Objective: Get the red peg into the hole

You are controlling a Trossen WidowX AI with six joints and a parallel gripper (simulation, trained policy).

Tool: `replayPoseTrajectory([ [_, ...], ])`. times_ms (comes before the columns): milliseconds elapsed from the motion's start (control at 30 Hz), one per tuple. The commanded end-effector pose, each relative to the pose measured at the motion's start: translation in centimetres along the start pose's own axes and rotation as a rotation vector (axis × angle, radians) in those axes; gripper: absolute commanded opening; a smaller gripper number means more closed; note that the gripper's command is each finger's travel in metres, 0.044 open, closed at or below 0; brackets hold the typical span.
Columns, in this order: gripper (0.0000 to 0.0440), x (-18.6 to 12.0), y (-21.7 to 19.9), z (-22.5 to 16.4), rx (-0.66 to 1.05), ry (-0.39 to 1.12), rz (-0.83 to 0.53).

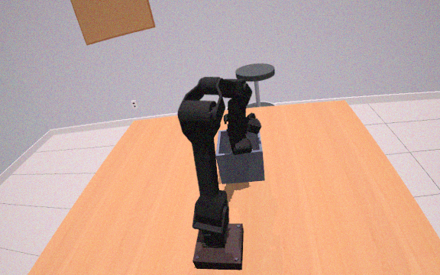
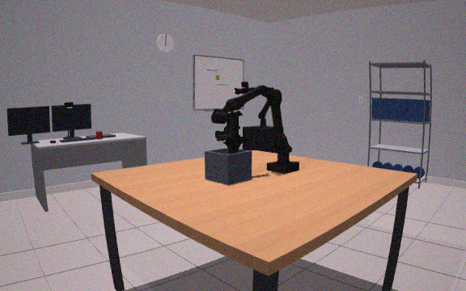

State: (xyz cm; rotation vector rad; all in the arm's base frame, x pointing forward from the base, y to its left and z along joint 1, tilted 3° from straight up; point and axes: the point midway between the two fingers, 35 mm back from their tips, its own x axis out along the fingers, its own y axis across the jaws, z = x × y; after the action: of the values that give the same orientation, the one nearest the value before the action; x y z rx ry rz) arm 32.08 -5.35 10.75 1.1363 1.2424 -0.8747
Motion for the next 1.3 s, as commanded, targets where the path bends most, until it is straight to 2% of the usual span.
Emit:
replayPoseTrajectory([
  [0,0.0000,1.2,0.3,0.1,-0.022,0.015,-0.006],
  [400,0.0011,3.8,0.5,0.4,-0.078,0.021,-0.035],
  [467,0.0040,4.1,0.4,0.4,-0.085,0.024,-0.045],
  [567,0.0112,4.5,0.2,0.4,-0.093,0.034,-0.065],
  [633,0.0138,4.6,0.1,0.4,-0.095,0.041,-0.073],
  [1133,0.0144,2.4,1.1,1.7,-0.074,0.105,-0.035],
  [1267,0.0166,1.3,1.8,2.0,-0.067,0.126,0.003],
])
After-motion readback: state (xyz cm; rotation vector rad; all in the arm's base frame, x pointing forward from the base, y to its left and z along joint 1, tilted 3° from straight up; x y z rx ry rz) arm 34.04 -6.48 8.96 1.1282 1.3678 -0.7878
